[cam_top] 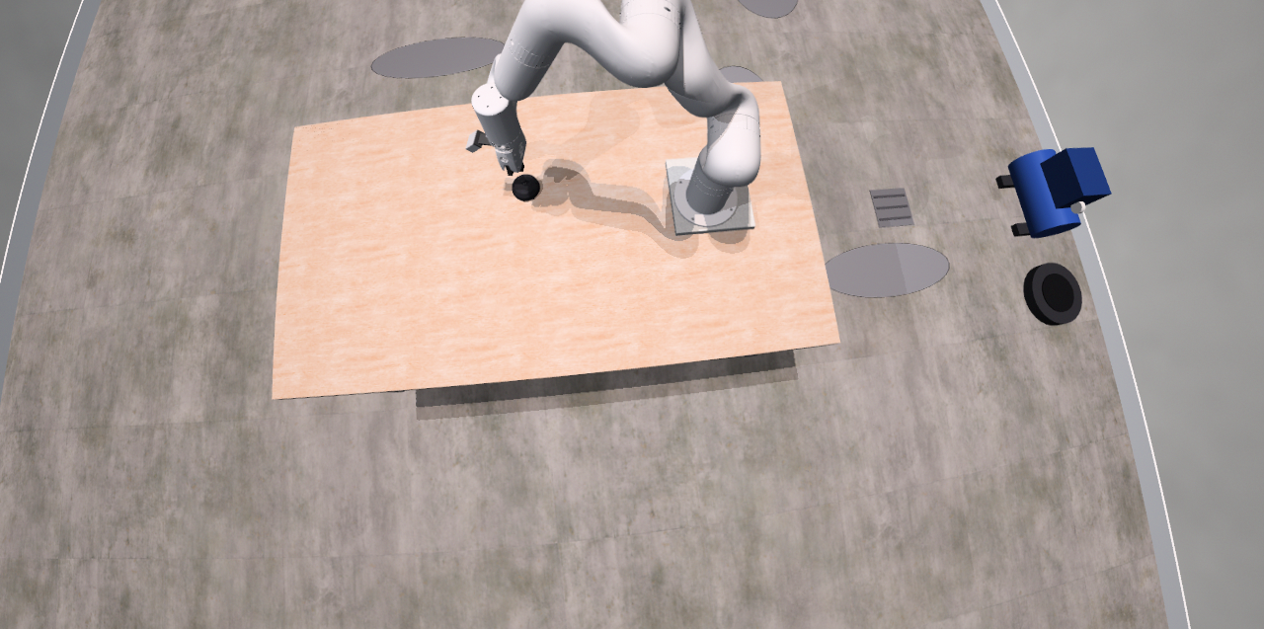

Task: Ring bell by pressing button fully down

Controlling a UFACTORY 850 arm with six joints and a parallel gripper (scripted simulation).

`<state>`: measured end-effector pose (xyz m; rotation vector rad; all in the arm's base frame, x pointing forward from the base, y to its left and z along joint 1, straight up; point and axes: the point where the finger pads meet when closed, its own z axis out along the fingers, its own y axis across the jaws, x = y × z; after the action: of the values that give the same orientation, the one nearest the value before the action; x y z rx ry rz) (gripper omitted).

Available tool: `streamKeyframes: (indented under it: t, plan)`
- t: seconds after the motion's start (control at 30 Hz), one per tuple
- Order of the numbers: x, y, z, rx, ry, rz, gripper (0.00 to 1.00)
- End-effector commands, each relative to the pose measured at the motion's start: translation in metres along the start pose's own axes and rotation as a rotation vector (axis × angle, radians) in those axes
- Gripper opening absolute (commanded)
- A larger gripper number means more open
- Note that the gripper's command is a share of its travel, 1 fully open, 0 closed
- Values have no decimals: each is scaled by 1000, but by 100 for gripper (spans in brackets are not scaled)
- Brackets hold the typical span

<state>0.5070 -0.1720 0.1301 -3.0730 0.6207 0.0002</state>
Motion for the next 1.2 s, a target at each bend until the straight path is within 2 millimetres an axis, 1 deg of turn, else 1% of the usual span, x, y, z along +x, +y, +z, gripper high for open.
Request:
streamKeyframes:
  t: [0.0,0.9,1.17]
  plan:
    - [1,0,-1,0,2,0,0]
    - [1,0,-1,0,2,0,0]
    - [1,0,4,0,2,0,0]
